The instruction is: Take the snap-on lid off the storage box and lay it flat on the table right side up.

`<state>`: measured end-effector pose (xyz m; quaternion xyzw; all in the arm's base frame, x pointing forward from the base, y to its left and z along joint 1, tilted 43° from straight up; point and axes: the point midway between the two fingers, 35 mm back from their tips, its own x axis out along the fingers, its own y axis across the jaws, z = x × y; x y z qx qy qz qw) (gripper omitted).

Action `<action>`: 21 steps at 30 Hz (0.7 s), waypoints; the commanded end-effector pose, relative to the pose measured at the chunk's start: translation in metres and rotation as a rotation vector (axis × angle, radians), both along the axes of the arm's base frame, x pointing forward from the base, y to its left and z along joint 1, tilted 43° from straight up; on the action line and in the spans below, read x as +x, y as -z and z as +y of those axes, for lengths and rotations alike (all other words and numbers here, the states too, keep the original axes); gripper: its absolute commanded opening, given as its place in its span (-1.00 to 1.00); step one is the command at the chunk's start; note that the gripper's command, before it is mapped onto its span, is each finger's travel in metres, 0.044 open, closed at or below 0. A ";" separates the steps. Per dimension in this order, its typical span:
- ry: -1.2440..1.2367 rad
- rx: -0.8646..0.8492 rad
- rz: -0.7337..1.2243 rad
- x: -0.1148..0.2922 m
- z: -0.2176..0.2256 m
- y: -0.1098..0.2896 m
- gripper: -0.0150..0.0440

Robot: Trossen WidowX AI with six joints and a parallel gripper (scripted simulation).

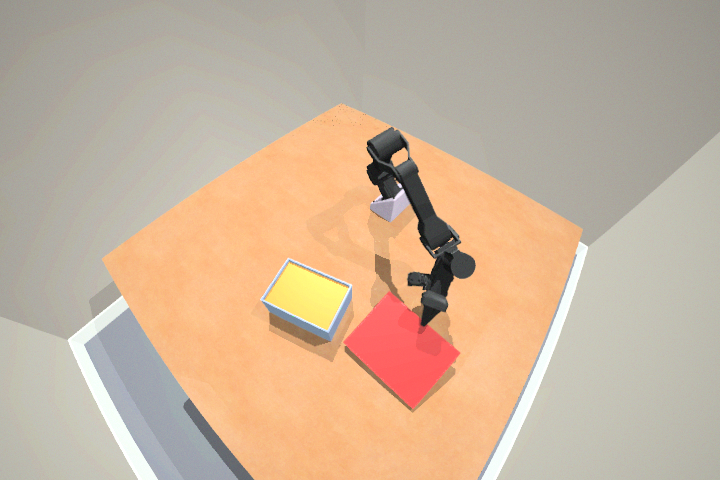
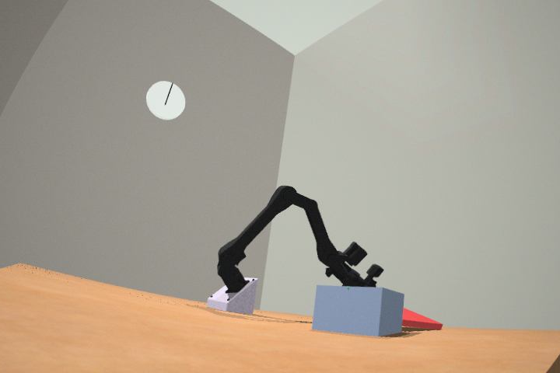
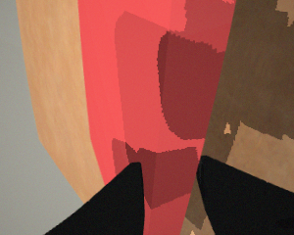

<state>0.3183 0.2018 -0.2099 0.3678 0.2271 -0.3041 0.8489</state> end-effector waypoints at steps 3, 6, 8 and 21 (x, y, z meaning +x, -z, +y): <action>0.009 -0.026 0.029 -0.004 -0.013 0.008 -0.49; 0.007 -0.021 0.024 0.000 0.000 0.000 -0.22; 0.009 -0.025 0.029 0.001 0.000 0.000 -0.05; 0.009 -0.025 0.030 -0.013 -0.004 -0.001 0.97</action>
